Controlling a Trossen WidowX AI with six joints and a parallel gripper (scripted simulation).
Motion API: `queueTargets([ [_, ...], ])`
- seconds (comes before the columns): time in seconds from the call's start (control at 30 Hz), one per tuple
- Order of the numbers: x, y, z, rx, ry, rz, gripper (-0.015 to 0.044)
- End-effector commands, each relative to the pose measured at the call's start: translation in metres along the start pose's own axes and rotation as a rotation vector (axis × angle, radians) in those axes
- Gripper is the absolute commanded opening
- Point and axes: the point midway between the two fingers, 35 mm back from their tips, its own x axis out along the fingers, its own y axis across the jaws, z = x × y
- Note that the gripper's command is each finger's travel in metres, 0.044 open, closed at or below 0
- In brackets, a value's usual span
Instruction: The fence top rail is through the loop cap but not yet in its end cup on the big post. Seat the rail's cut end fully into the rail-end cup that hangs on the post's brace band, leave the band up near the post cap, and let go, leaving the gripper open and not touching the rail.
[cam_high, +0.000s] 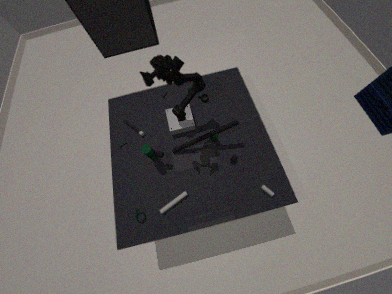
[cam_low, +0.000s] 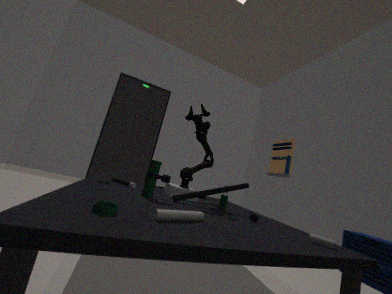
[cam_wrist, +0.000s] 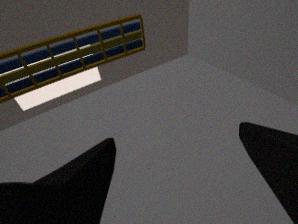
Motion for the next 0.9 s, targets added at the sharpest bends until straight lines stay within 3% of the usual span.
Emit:
queueTargets([
  [0.0, 0.0, -0.002, -0.002, -0.002, 0.007, -0.008, 0.0426],
  [0.2, 0.003, -0.071, -0.061, -0.08, 0.263, -0.229, 0.044],
  [0.4, -0.025, -0.125, -0.139, -0.172, 0.626, -0.38, 0.044],
  [0.67, -0.102, -0.16, -0.23, -0.323, 1.163, -0.424, 0.044],
  [0.87, -0.19, -0.168, -0.273, -0.512, 1.663, -0.304, 0.044],
])
